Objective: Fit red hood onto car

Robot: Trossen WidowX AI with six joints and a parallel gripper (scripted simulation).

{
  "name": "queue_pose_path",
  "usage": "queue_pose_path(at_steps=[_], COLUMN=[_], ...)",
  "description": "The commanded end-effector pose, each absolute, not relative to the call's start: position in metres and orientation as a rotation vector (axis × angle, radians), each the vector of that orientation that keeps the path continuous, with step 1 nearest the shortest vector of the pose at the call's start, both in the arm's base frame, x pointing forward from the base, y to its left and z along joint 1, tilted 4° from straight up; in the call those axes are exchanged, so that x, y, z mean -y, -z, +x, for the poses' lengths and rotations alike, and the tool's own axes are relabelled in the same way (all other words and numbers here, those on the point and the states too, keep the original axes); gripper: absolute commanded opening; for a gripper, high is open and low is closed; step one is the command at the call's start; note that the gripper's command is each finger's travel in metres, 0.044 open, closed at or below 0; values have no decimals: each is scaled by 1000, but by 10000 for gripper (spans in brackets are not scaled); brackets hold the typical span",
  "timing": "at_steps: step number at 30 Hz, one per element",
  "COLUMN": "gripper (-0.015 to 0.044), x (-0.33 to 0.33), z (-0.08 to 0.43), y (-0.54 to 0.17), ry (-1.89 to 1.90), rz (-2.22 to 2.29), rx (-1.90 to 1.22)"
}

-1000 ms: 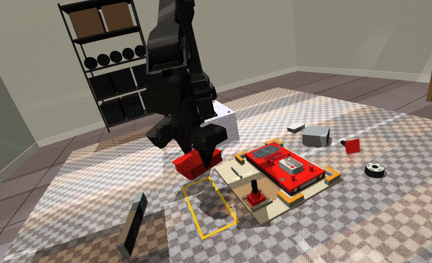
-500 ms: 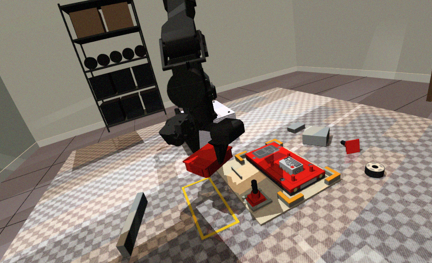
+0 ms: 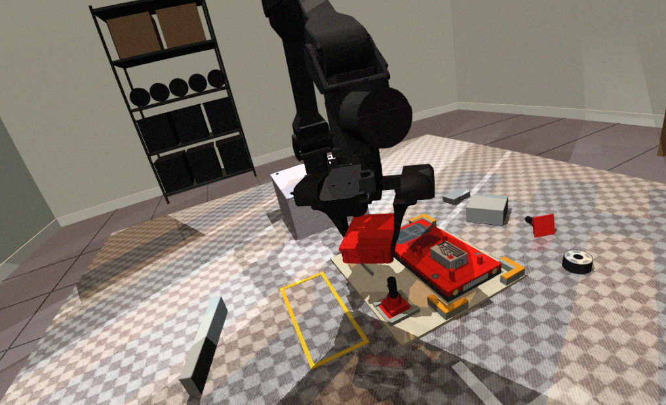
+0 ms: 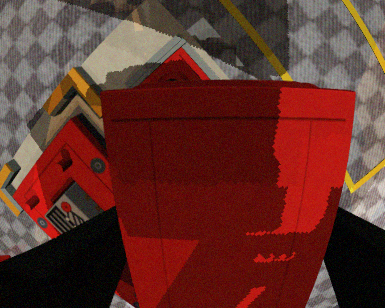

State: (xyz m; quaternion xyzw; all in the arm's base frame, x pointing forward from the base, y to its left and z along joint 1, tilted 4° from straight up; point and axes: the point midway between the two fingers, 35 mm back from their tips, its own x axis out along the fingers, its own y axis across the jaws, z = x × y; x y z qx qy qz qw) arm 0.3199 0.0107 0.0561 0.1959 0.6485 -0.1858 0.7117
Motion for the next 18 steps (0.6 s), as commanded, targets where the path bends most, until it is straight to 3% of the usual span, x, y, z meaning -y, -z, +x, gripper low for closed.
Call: queue_pose_path(at_steps=[1, 18], gripper=[0, 0], x=[-30, -121], z=[325, 325], y=[-58, -59], ry=[326, -57], rz=[337, -65], rx=[-1451, -1474])
